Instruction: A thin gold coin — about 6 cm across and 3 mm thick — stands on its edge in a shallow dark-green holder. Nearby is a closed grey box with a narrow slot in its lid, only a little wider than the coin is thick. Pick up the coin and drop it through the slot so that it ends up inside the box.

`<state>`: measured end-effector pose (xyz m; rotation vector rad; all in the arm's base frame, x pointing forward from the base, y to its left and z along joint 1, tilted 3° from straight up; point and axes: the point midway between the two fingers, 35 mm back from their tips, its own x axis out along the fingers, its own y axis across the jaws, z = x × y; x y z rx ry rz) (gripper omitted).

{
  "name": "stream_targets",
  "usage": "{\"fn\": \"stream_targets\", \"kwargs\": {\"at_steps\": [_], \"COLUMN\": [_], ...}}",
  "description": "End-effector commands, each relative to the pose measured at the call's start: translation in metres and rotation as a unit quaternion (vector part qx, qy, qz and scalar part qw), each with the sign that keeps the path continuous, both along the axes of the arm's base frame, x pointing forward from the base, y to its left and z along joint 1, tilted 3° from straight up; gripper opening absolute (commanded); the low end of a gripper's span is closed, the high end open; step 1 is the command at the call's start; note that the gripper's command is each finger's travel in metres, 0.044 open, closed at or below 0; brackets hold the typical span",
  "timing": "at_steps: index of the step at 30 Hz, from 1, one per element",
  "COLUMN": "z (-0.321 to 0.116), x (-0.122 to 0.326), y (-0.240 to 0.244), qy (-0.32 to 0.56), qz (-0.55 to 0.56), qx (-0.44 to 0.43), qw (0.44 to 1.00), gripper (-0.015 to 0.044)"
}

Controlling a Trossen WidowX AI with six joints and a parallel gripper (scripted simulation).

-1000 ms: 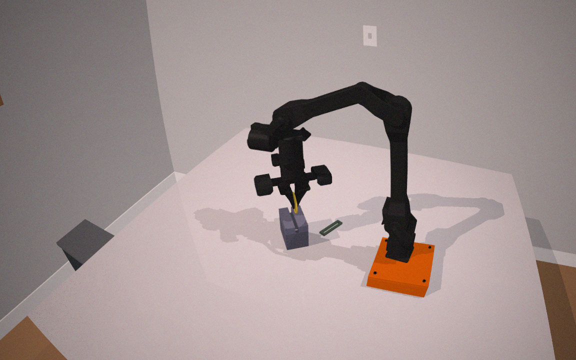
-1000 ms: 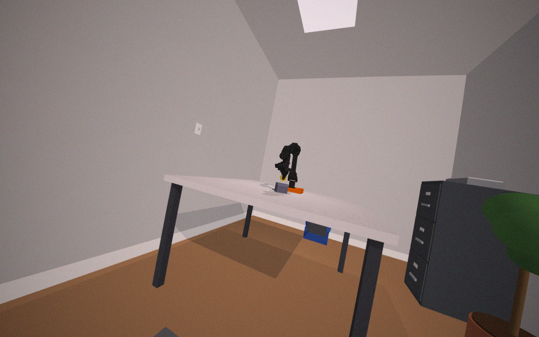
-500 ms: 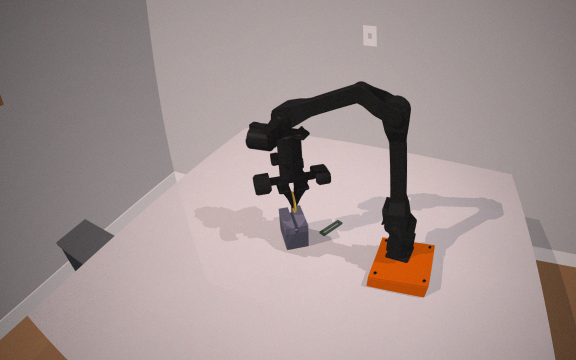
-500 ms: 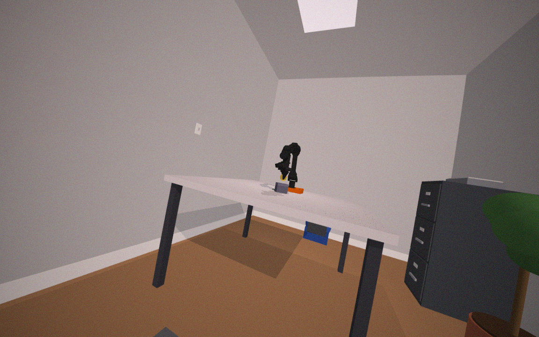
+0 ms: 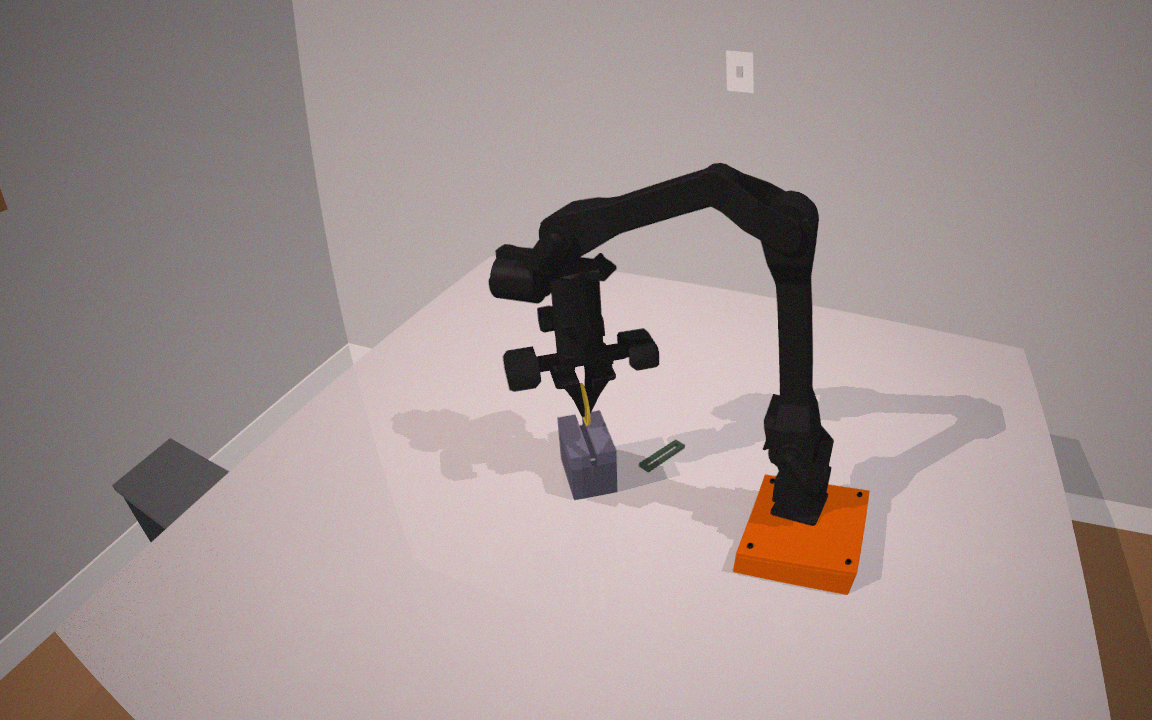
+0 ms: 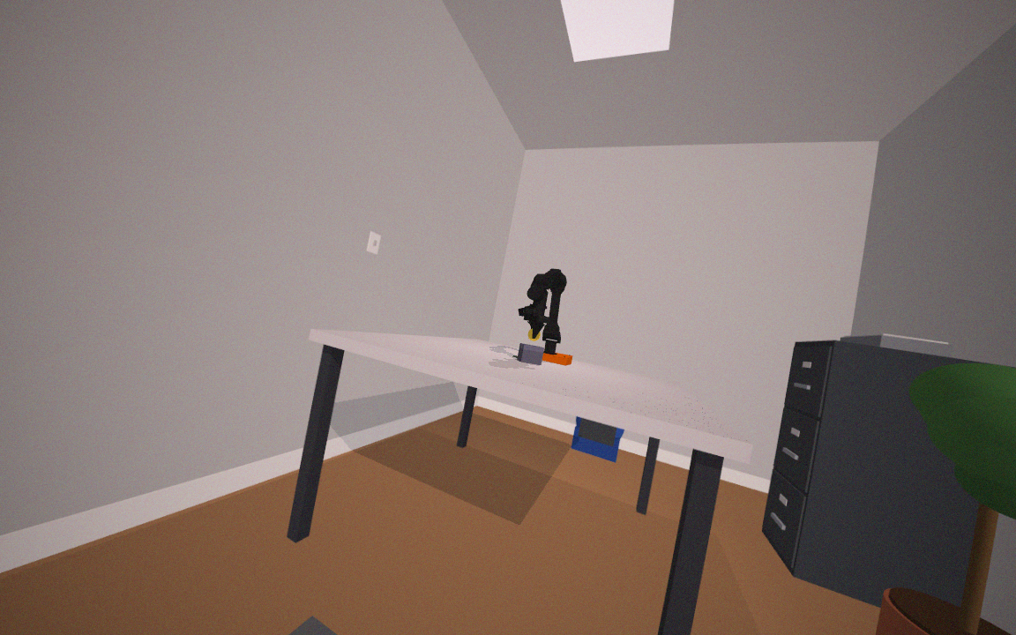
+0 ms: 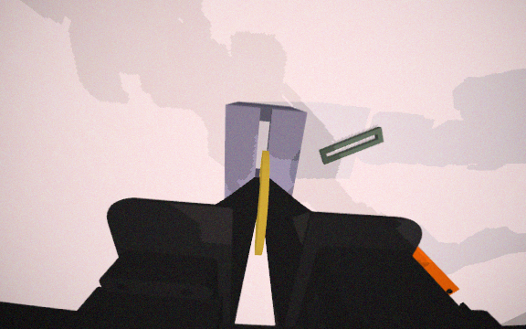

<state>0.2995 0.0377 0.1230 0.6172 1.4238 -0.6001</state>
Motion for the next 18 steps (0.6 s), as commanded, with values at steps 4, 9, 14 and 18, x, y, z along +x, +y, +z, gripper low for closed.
{"fn": "stream_targets", "kwargs": {"at_steps": [4, 9, 14, 18], "z": [-0.0002, -0.0008, -0.0038, -0.0053], "x": [-0.0002, -0.0001, -0.0001, -0.0013], "y": [0.0, -0.0001, -0.0006, -0.0011], "qy": [0.0, 0.0, 0.0, 0.0], "qz": [0.0, 0.0, -0.002, -0.003], "qx": [0.0, 0.0, 0.0, 0.0], "qw": [1.0, 1.0, 1.0, 1.0], "gripper": [0.0, 0.0, 0.0, 0.0]}}
